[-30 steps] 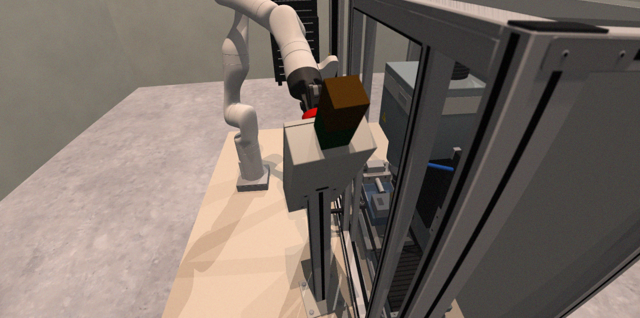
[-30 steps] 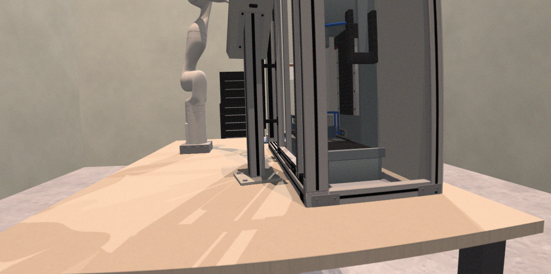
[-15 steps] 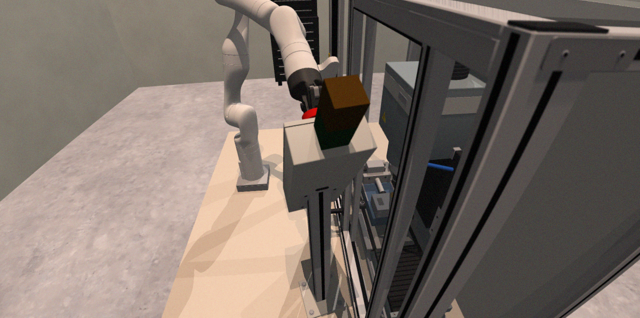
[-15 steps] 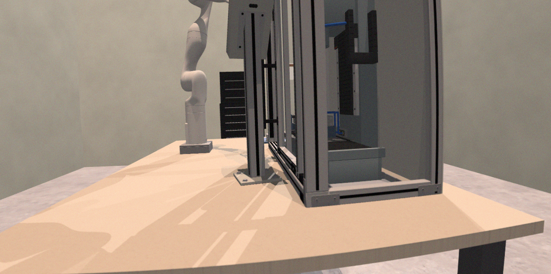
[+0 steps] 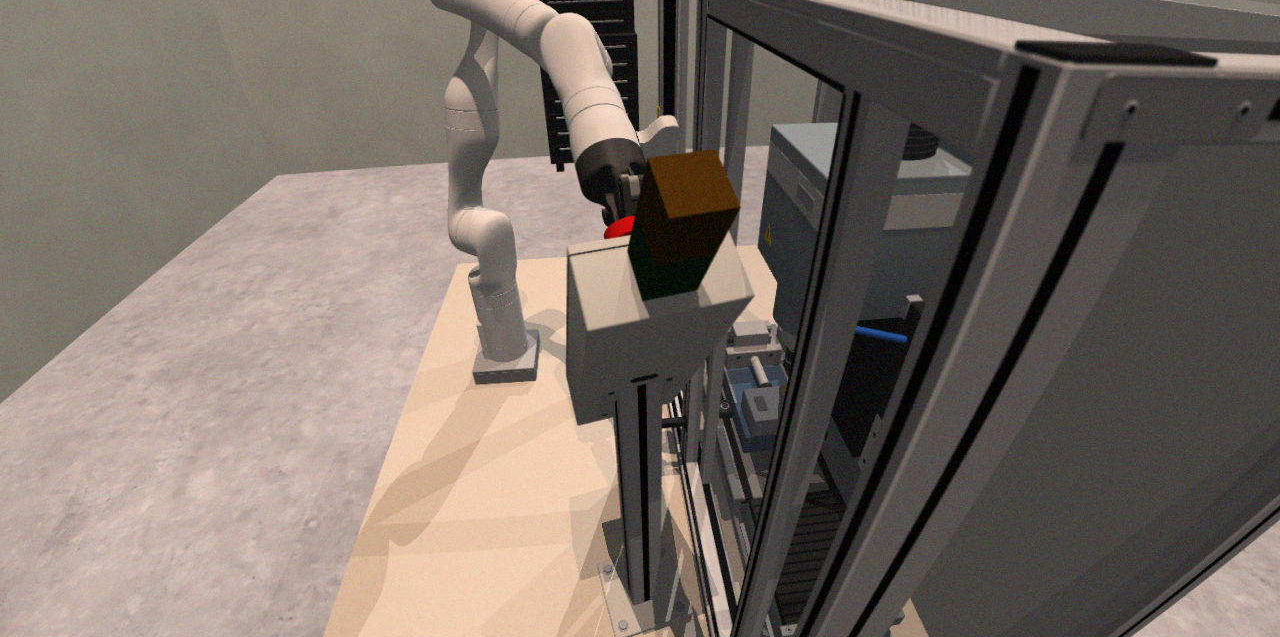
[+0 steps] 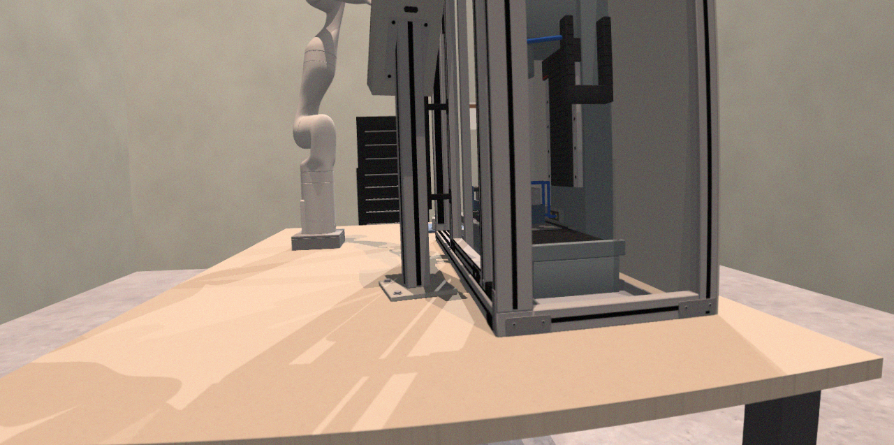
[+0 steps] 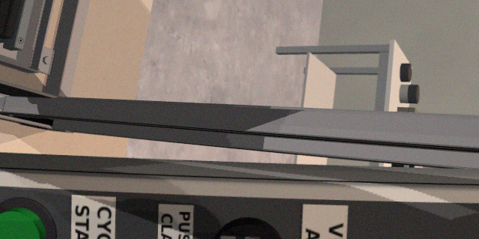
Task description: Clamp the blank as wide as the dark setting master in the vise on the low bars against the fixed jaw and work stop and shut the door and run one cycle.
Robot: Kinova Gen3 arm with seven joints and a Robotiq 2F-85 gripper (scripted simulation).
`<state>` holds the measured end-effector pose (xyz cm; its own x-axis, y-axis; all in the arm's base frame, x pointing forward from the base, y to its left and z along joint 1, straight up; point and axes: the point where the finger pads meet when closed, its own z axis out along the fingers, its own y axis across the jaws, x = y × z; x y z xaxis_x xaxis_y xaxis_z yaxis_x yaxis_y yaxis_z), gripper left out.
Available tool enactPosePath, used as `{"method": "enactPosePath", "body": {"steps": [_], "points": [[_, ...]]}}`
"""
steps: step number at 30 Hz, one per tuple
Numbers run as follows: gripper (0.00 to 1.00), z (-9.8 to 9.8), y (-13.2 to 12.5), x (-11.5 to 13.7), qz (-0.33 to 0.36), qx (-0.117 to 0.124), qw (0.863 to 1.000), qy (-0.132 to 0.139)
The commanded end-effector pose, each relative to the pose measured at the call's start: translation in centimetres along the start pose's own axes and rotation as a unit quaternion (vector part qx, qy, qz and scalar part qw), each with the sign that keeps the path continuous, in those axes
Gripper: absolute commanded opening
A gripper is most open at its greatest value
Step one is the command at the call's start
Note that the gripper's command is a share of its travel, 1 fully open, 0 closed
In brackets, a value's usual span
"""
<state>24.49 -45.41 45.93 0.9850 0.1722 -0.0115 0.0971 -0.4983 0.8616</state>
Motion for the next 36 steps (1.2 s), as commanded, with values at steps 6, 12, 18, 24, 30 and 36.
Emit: {"method": "enactPosePath", "body": {"steps": [6,12,18,24,30,36], "points": [[0.10,0.16,0.36,-0.02,0.006,-0.003,1.000,0.003],[0.10,0.47,0.36,-0.02,0.006,-0.003,1.000,0.003],[0.10,0.47,0.36,-0.02,0.006,-0.003,1.000,0.003],[0.10,0.47,0.36,-0.02,0.006,-0.003,1.000,0.003],[0.10,0.62,0.37,-0.04,0.006,-0.003,1.000,0.002],[0.10,0.62,0.37,-0.04,0.006,-0.003,1.000,0.002]]}}
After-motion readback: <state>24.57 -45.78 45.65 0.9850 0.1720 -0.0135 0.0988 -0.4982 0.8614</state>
